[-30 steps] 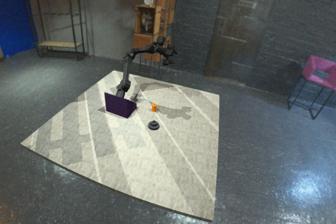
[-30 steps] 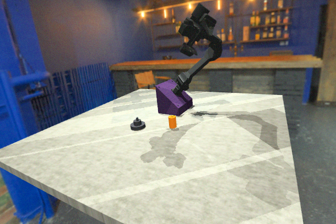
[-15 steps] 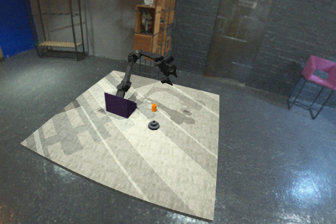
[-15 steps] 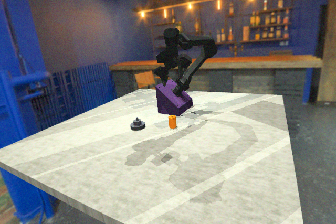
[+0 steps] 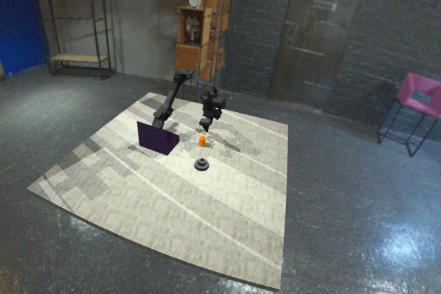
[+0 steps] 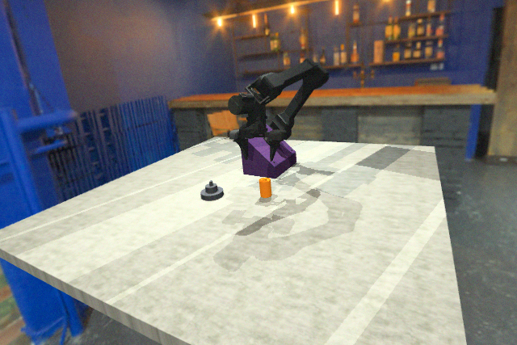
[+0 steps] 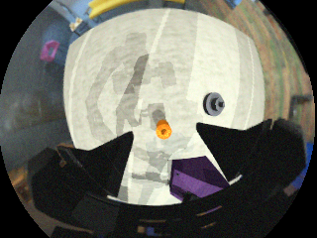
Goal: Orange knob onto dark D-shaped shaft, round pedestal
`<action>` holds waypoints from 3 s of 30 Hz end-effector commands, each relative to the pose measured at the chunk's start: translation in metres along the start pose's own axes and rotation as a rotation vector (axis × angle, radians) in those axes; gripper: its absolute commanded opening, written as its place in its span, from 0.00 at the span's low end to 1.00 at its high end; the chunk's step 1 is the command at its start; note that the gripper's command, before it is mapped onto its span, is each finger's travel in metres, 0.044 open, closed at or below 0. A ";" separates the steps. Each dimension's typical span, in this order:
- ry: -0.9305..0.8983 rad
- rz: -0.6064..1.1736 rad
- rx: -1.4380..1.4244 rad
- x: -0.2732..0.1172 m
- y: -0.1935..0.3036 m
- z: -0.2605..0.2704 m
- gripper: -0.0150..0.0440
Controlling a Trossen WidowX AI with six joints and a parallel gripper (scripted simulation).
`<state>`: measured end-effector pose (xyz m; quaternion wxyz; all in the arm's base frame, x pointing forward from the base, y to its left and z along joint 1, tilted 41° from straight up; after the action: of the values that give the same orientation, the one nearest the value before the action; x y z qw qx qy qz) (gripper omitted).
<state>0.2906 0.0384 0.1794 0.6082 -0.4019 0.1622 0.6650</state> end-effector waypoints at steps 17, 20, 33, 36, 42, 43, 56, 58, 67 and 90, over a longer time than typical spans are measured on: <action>-0.015 0.134 -0.073 0.059 0.030 0.003 1.00; -0.015 0.134 -0.073 0.064 0.031 0.003 1.00; -0.014 0.134 -0.073 0.081 0.031 0.003 1.00; -0.013 0.134 -0.073 0.086 0.032 0.003 1.00; -0.013 0.134 -0.073 0.096 0.033 0.003 1.00; -0.014 0.134 -0.073 0.097 0.033 0.003 1.00; -0.015 0.134 -0.073 0.118 0.036 0.004 1.00; -0.016 0.133 -0.073 0.121 0.037 0.004 1.00; -0.018 0.133 -0.073 0.130 0.039 0.005 0.96; -0.007 0.135 -0.074 0.099 0.028 0.000 0.25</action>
<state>0.2615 0.1121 0.0846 0.5430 -0.4007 0.1655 0.7191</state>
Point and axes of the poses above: the point midway between the two fingers, 35 mm back from their tips, its own x axis out along the fingers, its own z axis across the jaws, y = z × x, the point moved 7 cm from there along -x, back along the fingers, and after that the axes turned 8 degrees about -x, right-handed, at the moved point
